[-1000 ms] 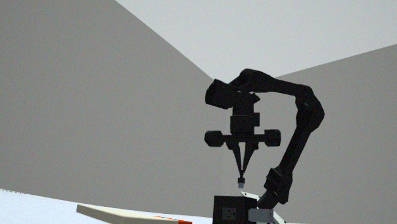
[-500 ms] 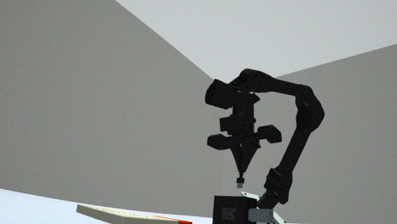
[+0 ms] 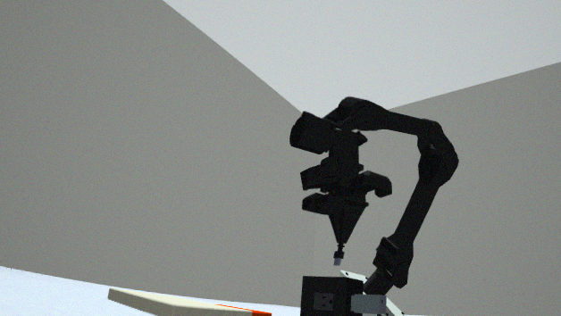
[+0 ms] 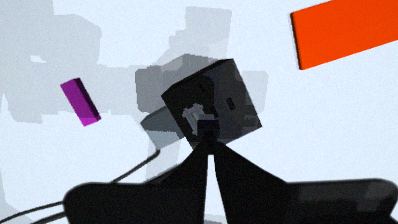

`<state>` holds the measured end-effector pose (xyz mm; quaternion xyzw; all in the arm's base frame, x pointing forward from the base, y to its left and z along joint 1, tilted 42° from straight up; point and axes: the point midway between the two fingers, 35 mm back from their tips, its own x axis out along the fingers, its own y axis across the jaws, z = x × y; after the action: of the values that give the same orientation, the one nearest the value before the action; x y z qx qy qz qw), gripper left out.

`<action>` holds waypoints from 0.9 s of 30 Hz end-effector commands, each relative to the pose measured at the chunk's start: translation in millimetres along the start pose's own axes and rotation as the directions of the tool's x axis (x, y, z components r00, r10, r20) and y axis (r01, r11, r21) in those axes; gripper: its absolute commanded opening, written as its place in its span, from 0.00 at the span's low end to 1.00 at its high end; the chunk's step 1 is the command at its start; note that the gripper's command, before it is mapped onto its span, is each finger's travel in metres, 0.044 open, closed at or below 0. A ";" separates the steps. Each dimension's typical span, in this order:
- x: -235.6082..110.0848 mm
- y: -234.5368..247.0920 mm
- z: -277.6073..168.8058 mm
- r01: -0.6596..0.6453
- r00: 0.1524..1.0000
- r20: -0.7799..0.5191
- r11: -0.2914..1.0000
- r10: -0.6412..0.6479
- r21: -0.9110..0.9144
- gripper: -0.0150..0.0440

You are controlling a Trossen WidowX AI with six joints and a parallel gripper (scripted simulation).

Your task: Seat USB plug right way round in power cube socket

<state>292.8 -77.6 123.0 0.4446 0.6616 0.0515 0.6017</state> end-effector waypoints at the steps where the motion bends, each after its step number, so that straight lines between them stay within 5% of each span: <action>1: 0.2 -0.1 0.2 0.001 1.000 0.001 0.993 -0.001 0.118 0.25; 27: 0.2 -0.1 0.2 0.000 1.000 0.001 0.698 -0.001 0.716 0.25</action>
<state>292.8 -77.6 123.0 0.6253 0.6386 -0.1806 0.4107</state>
